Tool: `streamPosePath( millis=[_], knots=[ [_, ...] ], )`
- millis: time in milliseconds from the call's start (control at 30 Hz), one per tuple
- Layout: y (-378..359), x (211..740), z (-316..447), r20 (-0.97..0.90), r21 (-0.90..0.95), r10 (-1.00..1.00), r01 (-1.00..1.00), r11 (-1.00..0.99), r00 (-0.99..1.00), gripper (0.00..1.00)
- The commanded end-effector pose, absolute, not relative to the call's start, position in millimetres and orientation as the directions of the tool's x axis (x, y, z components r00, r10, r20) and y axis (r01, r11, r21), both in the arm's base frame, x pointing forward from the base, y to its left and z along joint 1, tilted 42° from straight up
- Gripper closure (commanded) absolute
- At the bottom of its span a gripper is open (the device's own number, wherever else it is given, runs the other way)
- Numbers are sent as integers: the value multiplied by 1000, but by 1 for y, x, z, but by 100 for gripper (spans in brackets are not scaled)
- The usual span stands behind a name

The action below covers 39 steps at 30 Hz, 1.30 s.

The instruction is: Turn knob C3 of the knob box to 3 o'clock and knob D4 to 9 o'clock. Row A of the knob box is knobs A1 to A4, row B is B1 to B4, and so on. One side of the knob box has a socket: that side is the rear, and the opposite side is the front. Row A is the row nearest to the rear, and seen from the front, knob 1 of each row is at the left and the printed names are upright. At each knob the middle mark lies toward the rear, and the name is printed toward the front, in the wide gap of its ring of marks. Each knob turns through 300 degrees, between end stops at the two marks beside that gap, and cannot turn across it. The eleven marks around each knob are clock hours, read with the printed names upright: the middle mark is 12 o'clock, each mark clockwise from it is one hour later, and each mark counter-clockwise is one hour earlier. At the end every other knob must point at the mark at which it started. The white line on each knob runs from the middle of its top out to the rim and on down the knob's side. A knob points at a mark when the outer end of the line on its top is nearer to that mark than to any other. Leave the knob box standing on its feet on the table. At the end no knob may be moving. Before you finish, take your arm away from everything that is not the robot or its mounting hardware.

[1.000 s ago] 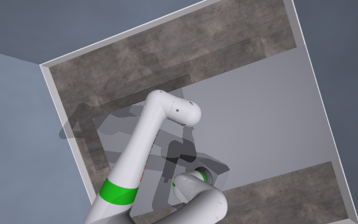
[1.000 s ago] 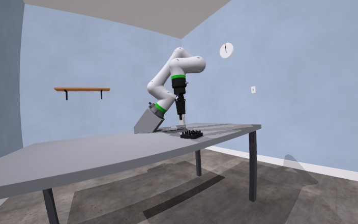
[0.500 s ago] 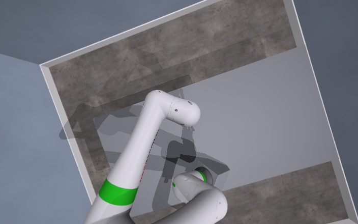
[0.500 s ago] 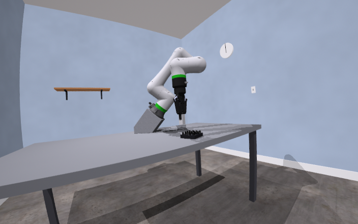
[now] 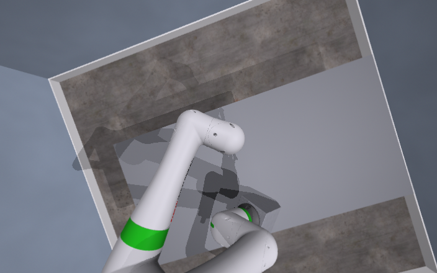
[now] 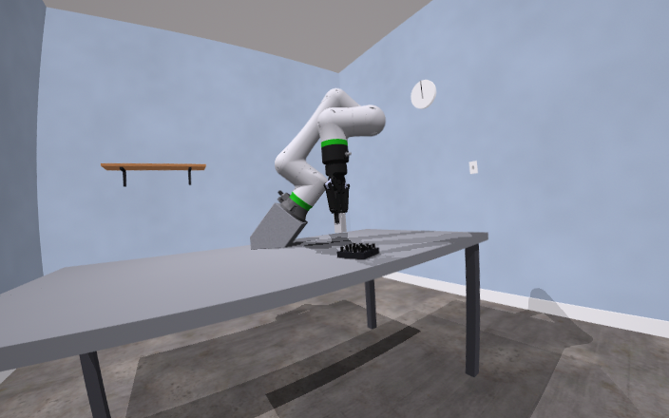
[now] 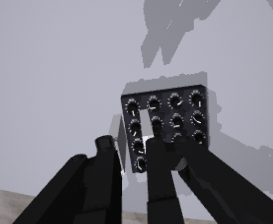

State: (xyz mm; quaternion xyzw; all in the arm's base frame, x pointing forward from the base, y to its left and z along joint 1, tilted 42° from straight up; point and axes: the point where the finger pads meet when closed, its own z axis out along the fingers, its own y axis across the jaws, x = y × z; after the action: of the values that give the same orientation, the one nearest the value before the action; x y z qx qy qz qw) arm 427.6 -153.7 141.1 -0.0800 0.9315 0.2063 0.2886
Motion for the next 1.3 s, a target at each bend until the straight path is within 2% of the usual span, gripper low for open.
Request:
streamPosePath(
  millis=[0, 1267],
  knots=[
    [-154, 428, 141, -571, 338, -30, -268, 902, -821, 88],
    [-150, 432, 134, -570, 338, -30, -268, 902, -821, 88]
  ],
)
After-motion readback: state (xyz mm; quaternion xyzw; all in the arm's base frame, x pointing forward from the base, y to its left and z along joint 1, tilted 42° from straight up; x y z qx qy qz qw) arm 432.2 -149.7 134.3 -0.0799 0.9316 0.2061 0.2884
